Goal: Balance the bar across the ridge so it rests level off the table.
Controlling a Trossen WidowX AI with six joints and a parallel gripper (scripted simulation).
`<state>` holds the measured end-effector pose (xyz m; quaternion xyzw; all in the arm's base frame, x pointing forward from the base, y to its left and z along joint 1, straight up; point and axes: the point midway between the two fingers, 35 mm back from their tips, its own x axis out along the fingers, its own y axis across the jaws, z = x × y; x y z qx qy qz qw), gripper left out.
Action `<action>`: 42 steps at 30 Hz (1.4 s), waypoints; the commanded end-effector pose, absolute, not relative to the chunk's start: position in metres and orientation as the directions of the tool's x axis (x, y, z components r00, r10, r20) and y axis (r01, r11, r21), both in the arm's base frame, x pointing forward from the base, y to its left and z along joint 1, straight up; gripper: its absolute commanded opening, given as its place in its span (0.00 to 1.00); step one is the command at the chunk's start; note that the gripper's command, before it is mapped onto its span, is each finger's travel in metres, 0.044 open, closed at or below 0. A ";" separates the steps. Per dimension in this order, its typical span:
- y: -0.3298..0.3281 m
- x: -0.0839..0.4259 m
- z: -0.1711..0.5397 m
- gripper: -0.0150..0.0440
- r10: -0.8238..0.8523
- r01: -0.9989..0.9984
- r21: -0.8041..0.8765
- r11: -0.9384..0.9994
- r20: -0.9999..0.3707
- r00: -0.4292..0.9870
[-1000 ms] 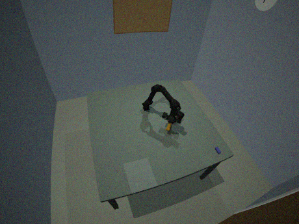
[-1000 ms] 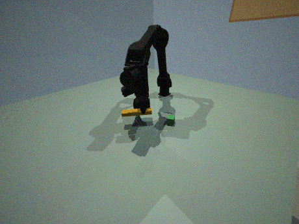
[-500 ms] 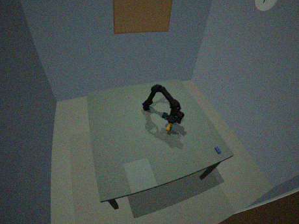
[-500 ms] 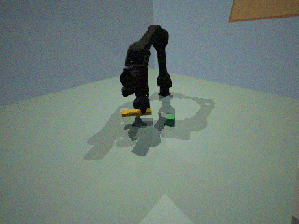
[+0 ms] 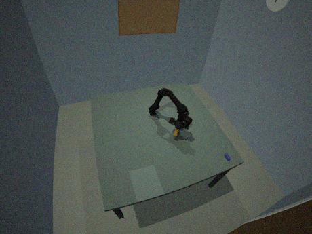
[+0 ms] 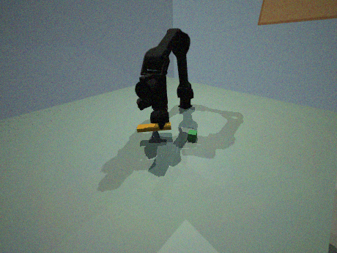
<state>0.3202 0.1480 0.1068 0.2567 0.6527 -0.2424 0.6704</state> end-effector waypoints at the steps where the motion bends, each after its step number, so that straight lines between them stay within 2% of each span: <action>1: 0.149 0.320 0.106 0.25 0.014 0.661 0.030 0.749 -0.999 0.030; 42: 0.148 0.320 0.103 0.25 0.014 0.661 0.030 0.749 -0.999 0.030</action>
